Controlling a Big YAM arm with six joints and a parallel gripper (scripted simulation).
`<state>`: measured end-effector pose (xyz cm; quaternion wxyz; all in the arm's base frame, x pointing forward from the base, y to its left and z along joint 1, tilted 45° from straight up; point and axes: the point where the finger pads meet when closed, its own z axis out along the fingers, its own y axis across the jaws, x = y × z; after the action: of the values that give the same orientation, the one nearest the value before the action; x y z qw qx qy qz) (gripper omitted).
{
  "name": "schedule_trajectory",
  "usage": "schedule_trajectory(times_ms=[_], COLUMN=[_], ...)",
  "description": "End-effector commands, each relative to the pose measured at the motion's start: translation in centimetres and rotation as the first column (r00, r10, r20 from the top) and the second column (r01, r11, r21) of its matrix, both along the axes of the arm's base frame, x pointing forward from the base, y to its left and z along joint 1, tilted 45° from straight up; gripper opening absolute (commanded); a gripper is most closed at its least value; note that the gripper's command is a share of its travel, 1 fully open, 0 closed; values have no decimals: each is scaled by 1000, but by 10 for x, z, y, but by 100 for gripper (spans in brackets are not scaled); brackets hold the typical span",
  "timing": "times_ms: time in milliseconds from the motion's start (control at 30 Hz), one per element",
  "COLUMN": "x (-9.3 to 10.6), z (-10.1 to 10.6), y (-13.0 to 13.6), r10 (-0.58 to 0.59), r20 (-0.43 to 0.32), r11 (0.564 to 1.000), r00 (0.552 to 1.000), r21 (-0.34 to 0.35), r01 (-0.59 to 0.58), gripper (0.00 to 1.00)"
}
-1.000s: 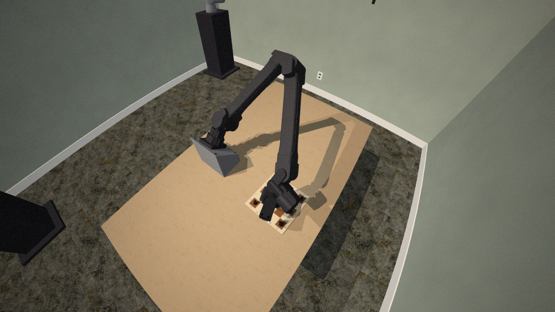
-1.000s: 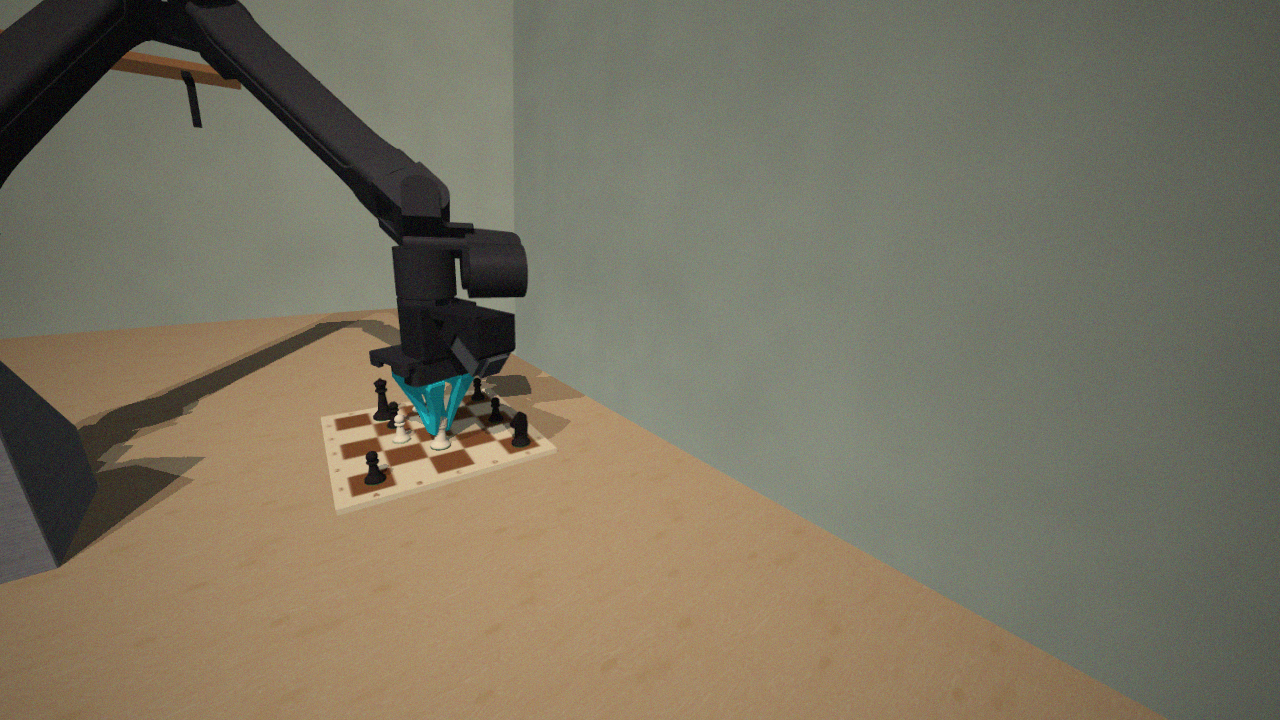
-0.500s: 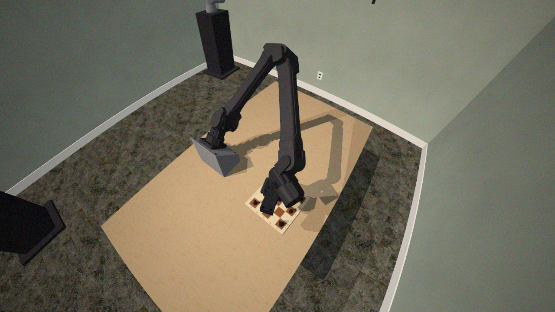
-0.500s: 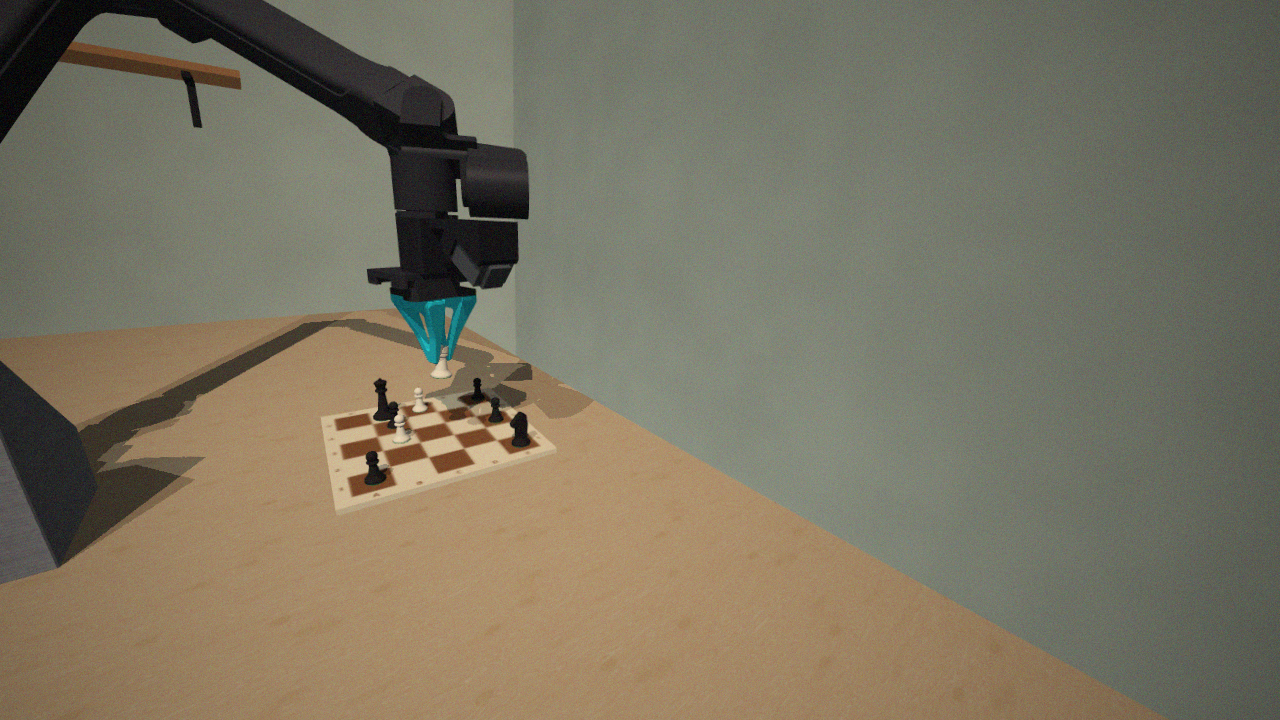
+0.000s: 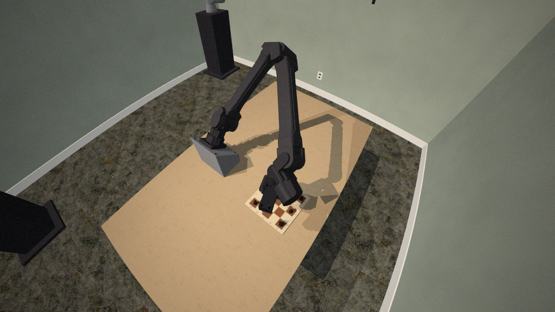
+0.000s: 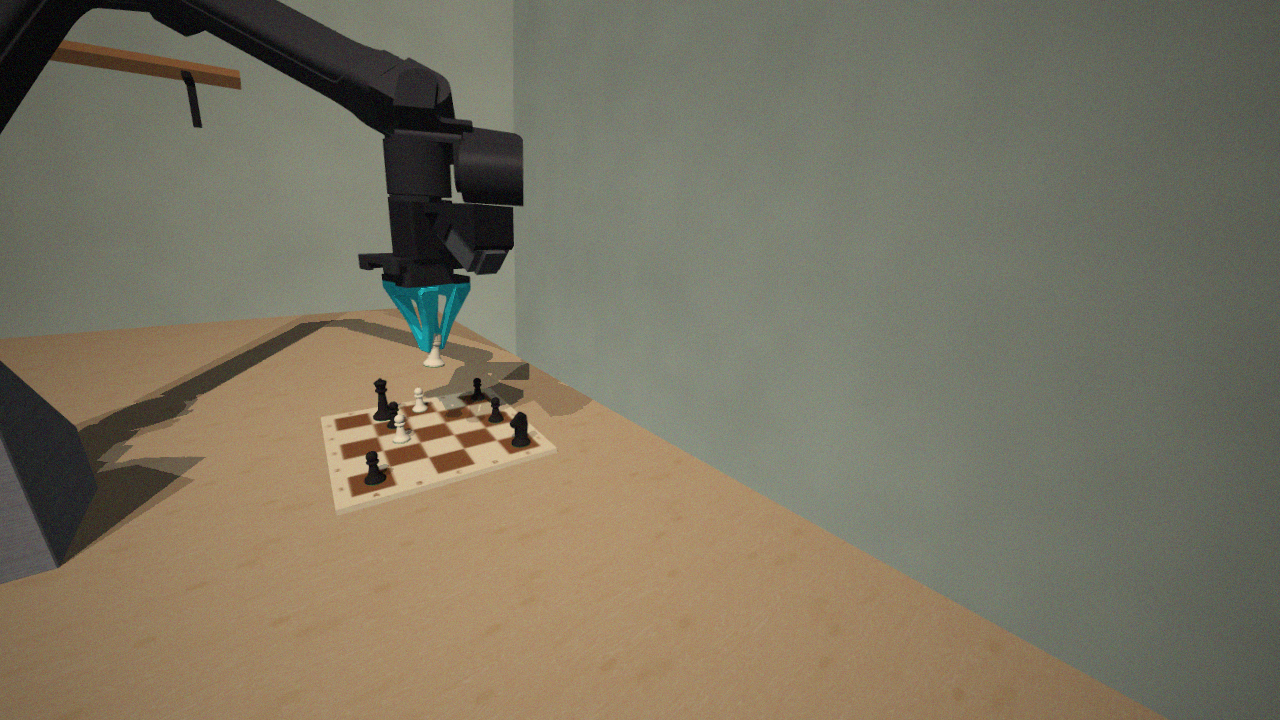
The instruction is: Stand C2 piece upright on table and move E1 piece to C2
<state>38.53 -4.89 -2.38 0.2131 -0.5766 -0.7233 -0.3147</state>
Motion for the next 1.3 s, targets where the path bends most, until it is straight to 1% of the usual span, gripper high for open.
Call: schedule_trajectory(times_ms=[0, 67, 133, 233, 267, 333, 400, 433, 533, 567, 600, 900, 1000, 1133, 1267], x=[27, 53, 89, 137, 147, 147, 155, 137, 137, 148, 152, 149, 142, 142, 143], z=[3, 3, 2, -1, -2, -2, -3, -13, -13, -9, -8, -10, -17, -24, -35], y=[-3, -6, -8, -8, -8, -8, -8, -1, -5, -9, -10, -7, 0, 7, 18], r10=[-5, -44, -99, -174, -189, -189, -202, -200, -207, -210, -210, -206, -202, -201, -201], r20=[1, -36, -89, -163, -179, -179, -193, -236, -236, -203, -193, -197, -214, -214, -214], r11=[1000, 999, 995, 985, 982, 982, 979, 979, 977, 977, 977, 978, 979, 979, 979], r00=[1000, 998, 991, 971, 966, 966, 960, 951, 949, 956, 958, 958, 956, 956, 956], r21=[-7, -4, -3, -6, -7, -7, -11, -6, -7, -10, -12, -11, -8, -6, -6], r01=[5, 44, 99, 175, 191, 191, 204, 204, 212, 212, 212, 208, 205, 205, 205], gripper=[0, 0, 0, 0, 0, 0, 0, 0, 0, 0, 0, 0, 0, 0, 0])
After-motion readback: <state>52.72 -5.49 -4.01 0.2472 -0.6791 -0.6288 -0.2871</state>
